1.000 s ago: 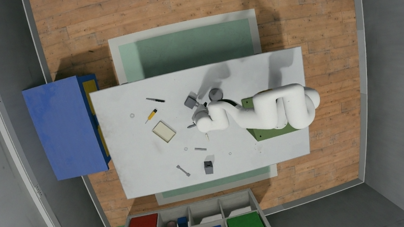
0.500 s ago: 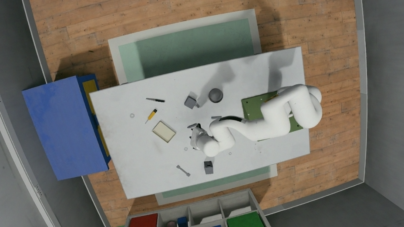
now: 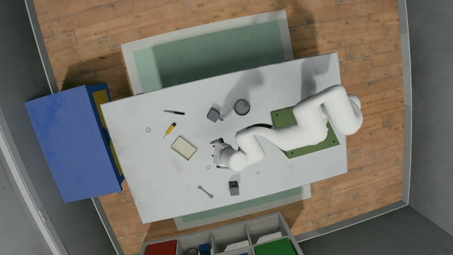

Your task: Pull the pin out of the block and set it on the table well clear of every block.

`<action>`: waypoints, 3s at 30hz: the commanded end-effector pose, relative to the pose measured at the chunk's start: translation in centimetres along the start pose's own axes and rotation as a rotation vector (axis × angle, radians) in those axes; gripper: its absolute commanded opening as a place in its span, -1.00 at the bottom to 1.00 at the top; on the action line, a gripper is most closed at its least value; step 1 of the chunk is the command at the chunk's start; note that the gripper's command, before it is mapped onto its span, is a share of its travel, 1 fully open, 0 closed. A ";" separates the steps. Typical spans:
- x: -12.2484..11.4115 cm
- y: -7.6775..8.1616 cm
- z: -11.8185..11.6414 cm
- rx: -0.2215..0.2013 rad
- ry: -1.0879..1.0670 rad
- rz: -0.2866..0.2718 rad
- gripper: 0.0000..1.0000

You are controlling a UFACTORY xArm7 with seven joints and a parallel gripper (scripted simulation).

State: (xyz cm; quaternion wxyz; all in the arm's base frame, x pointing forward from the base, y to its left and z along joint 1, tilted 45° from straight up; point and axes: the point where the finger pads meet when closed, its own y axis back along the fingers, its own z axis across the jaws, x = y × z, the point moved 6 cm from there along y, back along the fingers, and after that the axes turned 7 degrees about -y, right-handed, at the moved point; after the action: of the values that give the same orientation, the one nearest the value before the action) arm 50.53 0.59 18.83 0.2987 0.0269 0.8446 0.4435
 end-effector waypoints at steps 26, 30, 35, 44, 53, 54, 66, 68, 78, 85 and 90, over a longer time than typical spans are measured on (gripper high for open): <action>-4.4 3.4 -2.4 -0.260 0.097 0.001 -0.15; -4.8 3.7 -2.6 -0.282 0.112 -0.004 -0.15; -5.7 4.6 -3.3 -0.332 0.149 -0.021 -0.15; -7.1 6.2 -4.6 -0.412 0.224 -0.066 -0.15; -7.1 6.2 -4.6 -0.412 0.224 -0.066 -0.15; -7.1 6.2 -4.6 -0.412 0.224 -0.066 -0.15; -7.1 6.2 -4.7 -0.410 0.222 -0.065 -0.15; -7.1 6.2 -4.7 -0.409 0.221 -0.065 -0.15; -7.1 6.1 -4.8 -0.406 0.218 -0.063 -0.15; -7.1 6.1 -4.8 -0.402 0.215 -0.062 -0.15; -7.1 6.0 -4.9 -0.400 0.213 -0.061 -0.15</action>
State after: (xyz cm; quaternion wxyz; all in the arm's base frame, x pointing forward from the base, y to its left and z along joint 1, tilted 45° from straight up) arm 52.33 -1.79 28.76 0.2200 -0.1025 0.7675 0.5933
